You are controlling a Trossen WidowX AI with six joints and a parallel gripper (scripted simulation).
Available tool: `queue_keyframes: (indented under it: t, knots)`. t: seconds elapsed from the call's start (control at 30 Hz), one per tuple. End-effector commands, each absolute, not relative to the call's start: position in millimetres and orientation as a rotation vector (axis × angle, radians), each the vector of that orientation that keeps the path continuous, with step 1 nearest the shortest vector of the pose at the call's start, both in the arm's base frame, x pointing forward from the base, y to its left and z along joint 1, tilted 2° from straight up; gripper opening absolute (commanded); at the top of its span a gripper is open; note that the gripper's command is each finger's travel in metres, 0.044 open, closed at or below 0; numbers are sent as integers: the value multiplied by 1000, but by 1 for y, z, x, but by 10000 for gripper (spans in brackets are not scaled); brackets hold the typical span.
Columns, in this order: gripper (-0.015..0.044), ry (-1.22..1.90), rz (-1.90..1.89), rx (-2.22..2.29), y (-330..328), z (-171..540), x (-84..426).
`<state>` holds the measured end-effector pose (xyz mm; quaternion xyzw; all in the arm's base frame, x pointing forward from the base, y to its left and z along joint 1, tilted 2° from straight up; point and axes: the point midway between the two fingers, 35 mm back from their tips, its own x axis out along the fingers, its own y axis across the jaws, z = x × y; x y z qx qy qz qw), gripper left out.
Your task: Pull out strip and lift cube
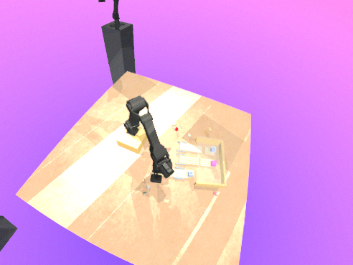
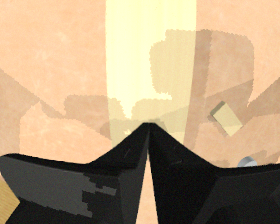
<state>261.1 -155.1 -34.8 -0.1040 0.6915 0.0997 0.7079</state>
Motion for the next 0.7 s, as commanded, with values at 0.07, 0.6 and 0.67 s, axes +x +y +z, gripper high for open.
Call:
queue_keyframes:
  t: [0.07,0.6,0.67]
  knots:
    - [0,1561,228,-225,-156,-40,244]
    - [0,1550,224,-228,-162,-15,243]
    - [0,1560,227,-225,-162,4,243]
